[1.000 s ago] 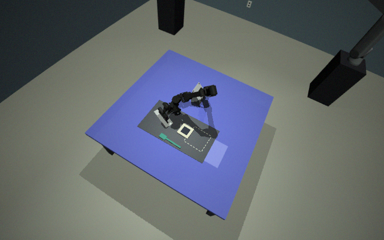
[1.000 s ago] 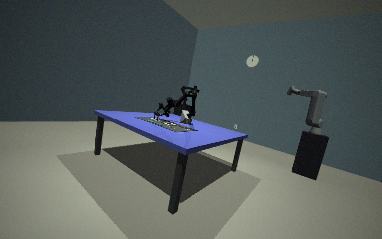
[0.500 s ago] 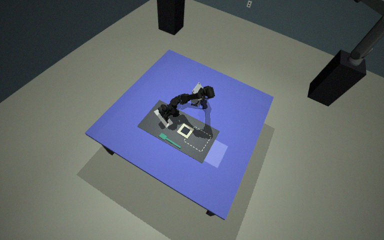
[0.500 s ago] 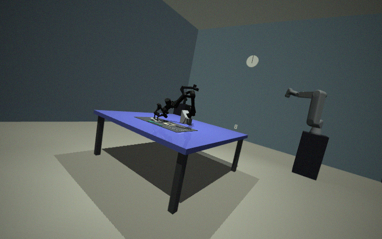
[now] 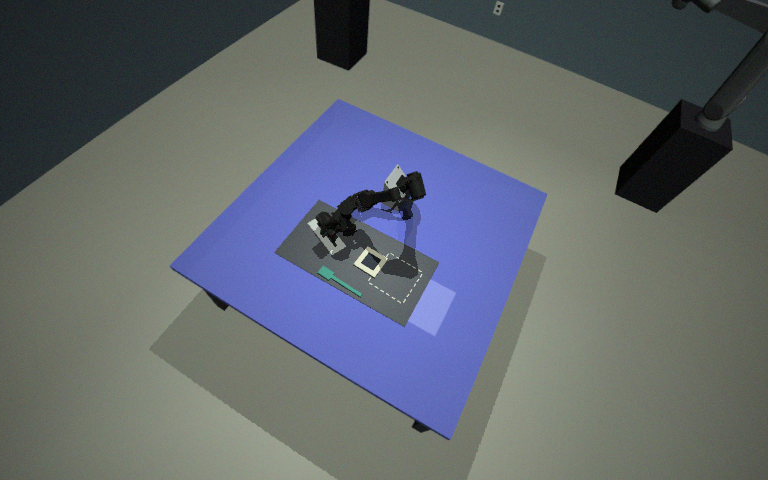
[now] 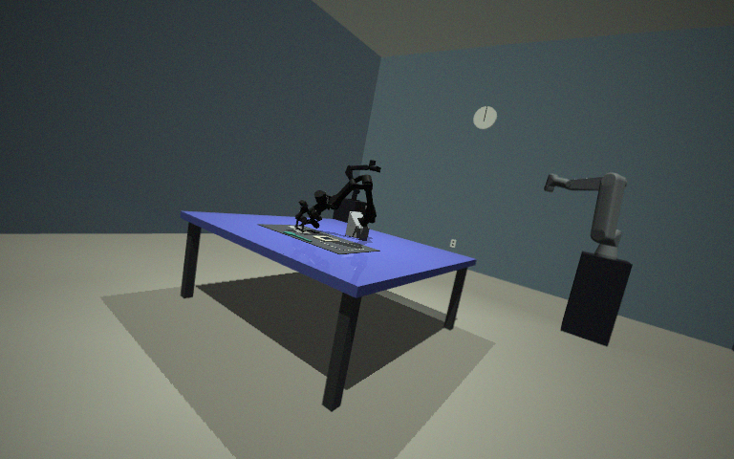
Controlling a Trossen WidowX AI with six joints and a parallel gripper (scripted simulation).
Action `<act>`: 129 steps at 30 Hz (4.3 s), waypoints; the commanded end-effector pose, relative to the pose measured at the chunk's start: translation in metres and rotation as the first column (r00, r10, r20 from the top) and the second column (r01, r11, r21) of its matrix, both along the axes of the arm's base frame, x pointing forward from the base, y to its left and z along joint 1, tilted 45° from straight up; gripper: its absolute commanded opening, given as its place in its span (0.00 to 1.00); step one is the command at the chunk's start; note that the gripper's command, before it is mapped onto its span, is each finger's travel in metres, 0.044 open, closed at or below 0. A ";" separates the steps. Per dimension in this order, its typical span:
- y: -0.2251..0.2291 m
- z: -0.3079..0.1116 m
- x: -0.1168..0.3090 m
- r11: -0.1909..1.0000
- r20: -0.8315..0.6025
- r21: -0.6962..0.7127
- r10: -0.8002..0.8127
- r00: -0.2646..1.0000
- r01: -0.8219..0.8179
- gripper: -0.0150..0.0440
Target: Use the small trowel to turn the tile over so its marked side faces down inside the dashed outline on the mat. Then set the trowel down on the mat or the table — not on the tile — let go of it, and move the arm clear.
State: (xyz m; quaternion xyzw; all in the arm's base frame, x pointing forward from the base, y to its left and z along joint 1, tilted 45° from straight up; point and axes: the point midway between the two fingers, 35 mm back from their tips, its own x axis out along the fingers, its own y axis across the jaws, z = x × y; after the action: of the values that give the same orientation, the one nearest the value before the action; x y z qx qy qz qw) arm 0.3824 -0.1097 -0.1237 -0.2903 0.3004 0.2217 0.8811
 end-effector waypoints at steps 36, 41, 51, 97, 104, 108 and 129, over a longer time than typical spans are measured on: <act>-0.043 0.042 0.000 1.000 0.001 -0.004 -0.003 1.000 0.003 0.25; -0.043 0.043 -0.001 1.000 0.001 -0.004 -0.003 1.000 0.003 0.25; -0.043 0.043 -0.001 1.000 0.001 -0.004 -0.003 1.000 0.003 0.25; 0.040 0.072 0.002 0.960 0.202 -0.139 0.266 0.943 -0.241 0.25; 0.048 0.064 0.002 0.961 0.203 -0.138 0.265 0.943 -0.241 0.25; 0.051 0.061 0.002 0.961 0.203 -0.138 0.265 0.943 -0.241 0.25; 0.073 0.084 0.005 0.961 0.201 -0.137 0.266 0.943 -0.241 0.25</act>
State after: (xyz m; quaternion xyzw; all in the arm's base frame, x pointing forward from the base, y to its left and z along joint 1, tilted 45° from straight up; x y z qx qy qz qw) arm 0.3855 -0.0424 -0.0476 -0.3952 0.1809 0.2814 0.8555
